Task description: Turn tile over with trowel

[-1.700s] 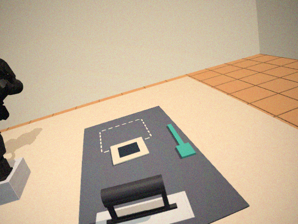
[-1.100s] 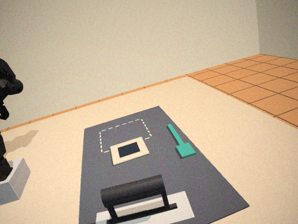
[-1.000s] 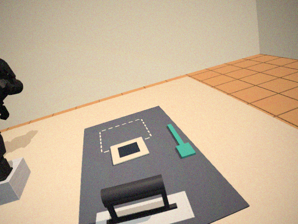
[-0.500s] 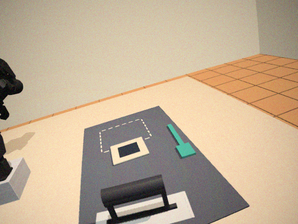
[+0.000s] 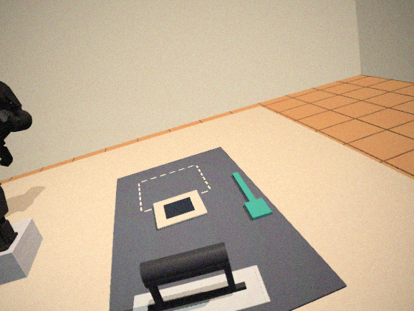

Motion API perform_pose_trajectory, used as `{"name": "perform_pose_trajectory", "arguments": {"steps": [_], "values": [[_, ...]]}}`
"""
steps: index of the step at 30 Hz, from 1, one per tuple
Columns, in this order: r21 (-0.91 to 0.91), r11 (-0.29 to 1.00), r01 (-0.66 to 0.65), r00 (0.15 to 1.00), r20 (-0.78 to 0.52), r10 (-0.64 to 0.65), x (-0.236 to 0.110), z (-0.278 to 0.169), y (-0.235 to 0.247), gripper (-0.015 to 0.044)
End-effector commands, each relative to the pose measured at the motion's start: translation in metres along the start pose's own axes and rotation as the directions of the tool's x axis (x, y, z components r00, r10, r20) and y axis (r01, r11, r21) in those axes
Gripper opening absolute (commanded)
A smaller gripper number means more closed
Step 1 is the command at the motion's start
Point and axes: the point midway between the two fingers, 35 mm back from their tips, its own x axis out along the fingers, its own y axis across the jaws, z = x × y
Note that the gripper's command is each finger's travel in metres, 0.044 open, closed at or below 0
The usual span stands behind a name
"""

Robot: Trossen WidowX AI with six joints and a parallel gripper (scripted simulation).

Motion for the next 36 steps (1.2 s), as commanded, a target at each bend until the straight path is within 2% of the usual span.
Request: {"name": "perform_pose_trajectory", "arguments": {"steps": [1,14,18,33,36], "values": [[0.000,1.000,0.000,1.000,0.000,0.000,0.0000,0.0000,0.0000,0.0100],[0.000,1.000,0.000,1.000,0.000,0.000,0.0000,0.0000,0.0000,0.0100],[0.000,1.000,0.000,1.000,0.000,0.000,0.0000,0.0000,0.0000,0.0000],[0.000,1.000,0.000,1.000,0.000,0.000,0.0000,0.0000,0.0000,0.0000],[0.000,1.000,0.000,1.000,0.000,0.000,0.0000,0.0000,0.0000,0.0079]]}}
